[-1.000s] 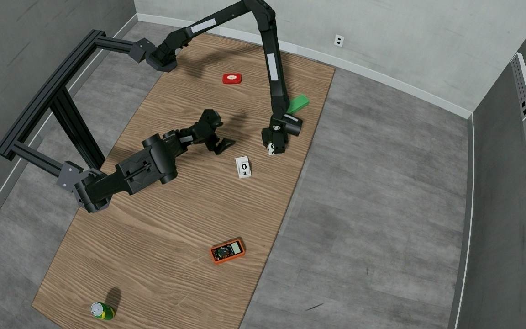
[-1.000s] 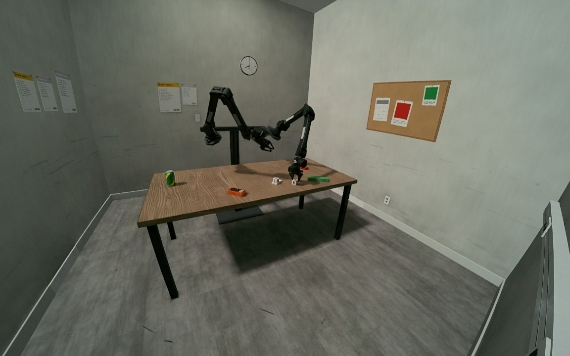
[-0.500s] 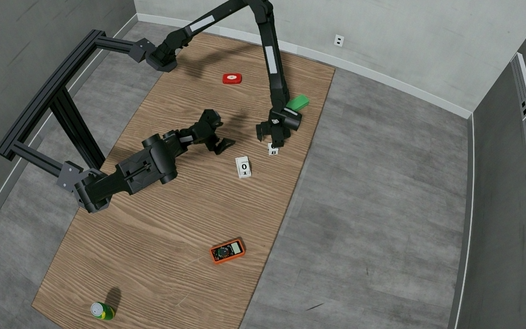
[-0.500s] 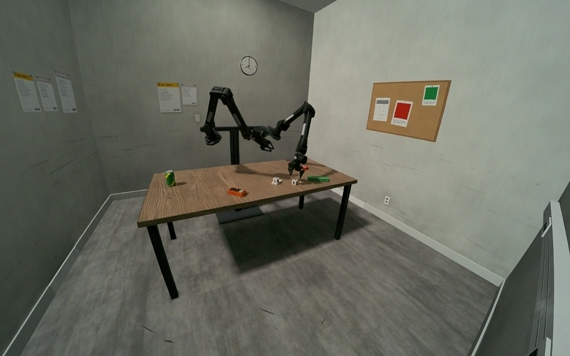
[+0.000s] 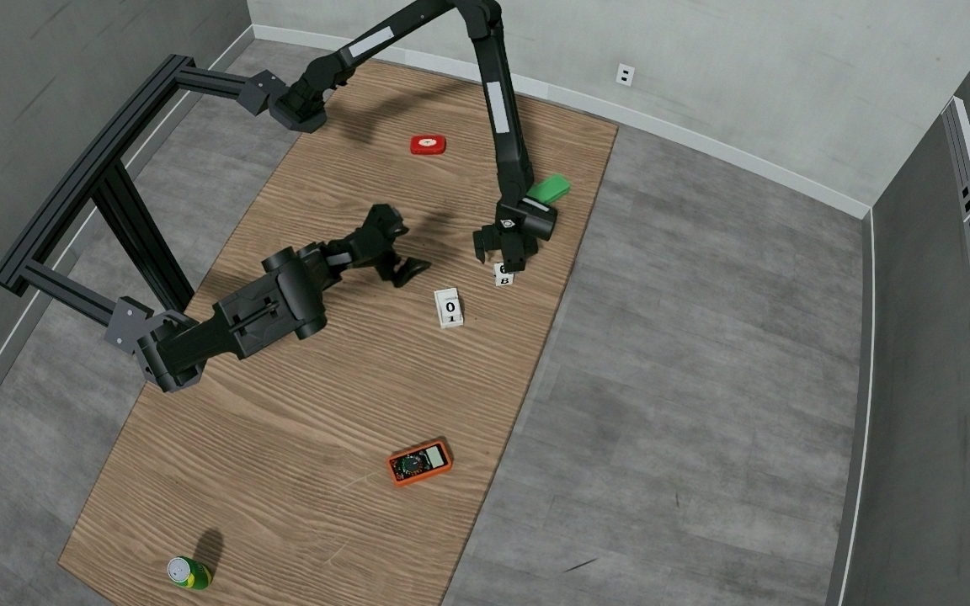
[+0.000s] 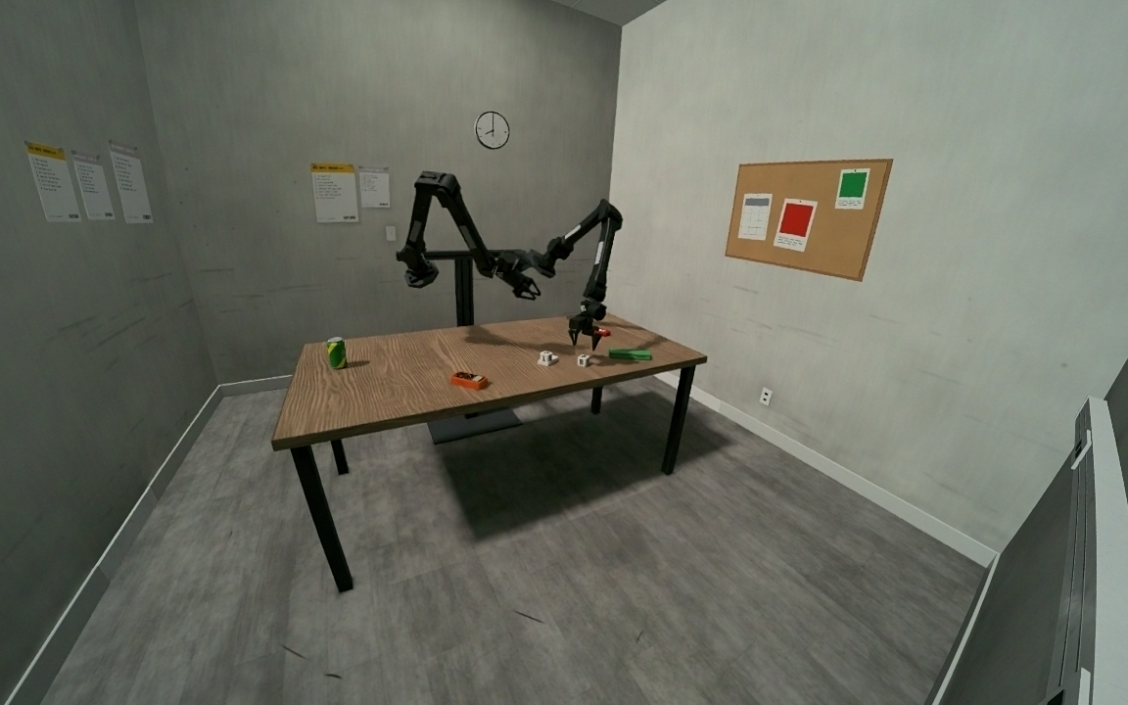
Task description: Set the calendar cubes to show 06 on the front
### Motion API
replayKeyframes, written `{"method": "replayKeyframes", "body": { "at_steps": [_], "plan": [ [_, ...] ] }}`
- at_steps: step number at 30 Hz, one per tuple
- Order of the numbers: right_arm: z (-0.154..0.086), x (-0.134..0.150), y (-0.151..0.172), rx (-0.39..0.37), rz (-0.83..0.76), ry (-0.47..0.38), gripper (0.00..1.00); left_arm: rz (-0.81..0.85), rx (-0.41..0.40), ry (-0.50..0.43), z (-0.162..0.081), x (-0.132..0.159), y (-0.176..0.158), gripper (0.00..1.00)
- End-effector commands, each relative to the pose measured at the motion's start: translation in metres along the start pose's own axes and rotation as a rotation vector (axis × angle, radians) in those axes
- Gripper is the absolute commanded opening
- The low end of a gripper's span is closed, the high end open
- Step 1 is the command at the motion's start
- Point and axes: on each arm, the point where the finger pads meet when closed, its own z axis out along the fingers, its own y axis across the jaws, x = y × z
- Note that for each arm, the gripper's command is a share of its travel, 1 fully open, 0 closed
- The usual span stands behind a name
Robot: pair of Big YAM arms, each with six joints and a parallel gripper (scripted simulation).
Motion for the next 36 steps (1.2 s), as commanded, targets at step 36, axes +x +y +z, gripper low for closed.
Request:
{"method": "replayKeyframes", "body": {
  "at_steps": [36],
  "plan": [
    [-0.129,0.079,-0.021,0.038,0.021,0.002,1.00,-0.085,0.000,-0.014,0.011,-0.073,-0.090,0.64]
  ]
}}
